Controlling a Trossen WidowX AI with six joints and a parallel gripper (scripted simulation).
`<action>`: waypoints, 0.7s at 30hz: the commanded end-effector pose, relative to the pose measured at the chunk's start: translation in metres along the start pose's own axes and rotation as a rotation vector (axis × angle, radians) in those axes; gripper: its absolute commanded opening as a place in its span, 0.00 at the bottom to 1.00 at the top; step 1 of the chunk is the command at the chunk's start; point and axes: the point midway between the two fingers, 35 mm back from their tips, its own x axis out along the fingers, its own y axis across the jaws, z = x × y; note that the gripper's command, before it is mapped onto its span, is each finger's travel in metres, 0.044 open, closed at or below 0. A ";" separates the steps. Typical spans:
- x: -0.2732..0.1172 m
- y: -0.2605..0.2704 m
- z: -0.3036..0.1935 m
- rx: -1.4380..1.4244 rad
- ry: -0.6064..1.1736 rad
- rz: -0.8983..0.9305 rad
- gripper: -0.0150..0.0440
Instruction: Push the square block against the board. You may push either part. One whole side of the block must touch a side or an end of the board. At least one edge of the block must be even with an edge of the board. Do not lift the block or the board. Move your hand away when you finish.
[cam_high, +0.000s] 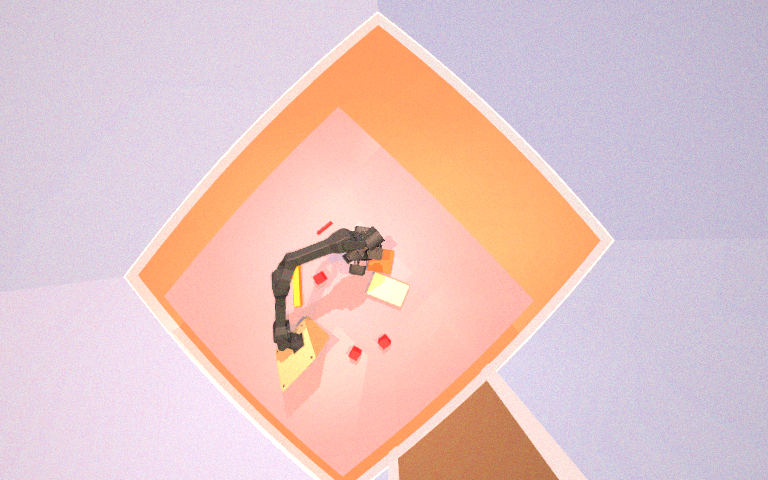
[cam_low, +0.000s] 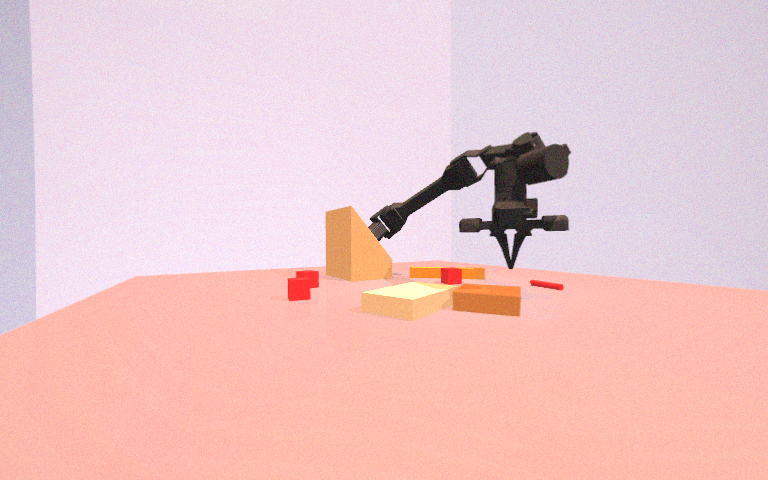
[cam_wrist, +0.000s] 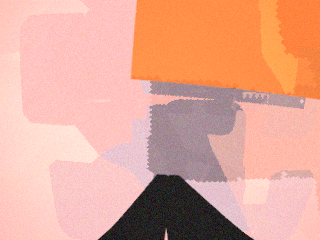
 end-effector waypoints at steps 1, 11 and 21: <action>0.002 0.001 0.004 0.019 -0.003 -0.002 0.25; 0.053 0.000 0.005 0.019 -0.002 -0.001 0.25; 0.053 -0.007 0.017 0.019 -0.003 -0.001 0.25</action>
